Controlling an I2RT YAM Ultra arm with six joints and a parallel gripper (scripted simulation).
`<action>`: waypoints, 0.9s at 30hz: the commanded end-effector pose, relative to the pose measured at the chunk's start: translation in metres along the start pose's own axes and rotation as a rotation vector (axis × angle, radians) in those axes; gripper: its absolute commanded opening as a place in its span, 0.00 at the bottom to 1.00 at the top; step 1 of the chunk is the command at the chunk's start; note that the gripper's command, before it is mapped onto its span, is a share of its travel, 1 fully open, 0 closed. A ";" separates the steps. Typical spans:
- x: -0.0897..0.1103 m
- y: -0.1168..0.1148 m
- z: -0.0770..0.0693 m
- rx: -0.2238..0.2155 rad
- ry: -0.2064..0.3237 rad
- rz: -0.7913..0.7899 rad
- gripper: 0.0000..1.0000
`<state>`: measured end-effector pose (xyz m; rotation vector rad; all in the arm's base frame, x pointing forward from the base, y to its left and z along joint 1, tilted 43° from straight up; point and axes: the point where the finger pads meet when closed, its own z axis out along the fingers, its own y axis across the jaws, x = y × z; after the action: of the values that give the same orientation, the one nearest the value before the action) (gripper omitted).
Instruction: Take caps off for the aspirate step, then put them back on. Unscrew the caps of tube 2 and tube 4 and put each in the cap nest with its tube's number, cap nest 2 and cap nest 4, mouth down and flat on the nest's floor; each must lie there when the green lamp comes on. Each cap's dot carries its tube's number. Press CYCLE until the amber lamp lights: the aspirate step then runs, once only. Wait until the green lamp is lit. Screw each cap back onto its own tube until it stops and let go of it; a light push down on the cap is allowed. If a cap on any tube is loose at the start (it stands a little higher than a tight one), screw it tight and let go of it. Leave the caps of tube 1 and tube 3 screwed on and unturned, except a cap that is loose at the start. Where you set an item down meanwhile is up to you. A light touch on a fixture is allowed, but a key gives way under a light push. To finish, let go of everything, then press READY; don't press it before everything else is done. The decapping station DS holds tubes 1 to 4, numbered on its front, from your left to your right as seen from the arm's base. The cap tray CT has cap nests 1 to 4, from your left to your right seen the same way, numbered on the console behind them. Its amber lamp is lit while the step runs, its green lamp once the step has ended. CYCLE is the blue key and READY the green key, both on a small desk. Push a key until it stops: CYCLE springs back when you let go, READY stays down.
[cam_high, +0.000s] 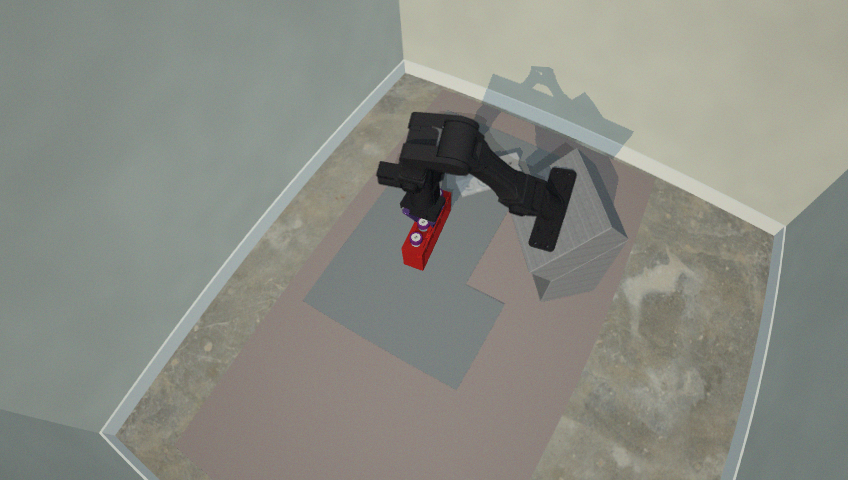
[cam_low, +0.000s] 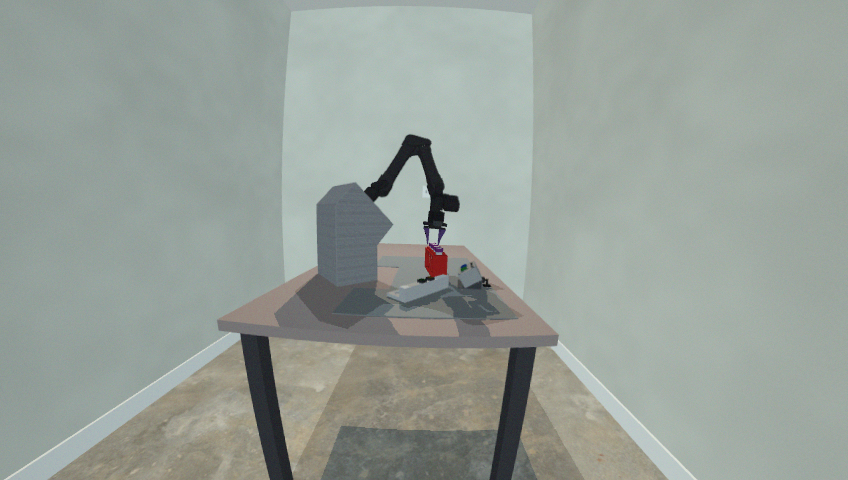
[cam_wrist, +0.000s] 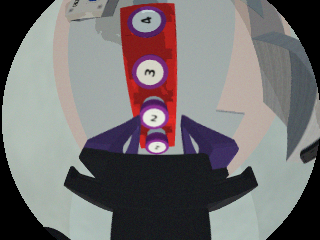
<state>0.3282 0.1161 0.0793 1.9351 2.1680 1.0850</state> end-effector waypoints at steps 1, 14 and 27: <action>-0.005 0.023 0.005 -0.067 -0.021 -0.025 0.49; -0.006 0.024 0.005 -0.067 -0.021 -0.025 0.49; -0.006 0.025 0.007 -0.067 -0.021 -0.025 0.49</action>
<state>0.3454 0.1151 0.0776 1.9079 2.1455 1.0945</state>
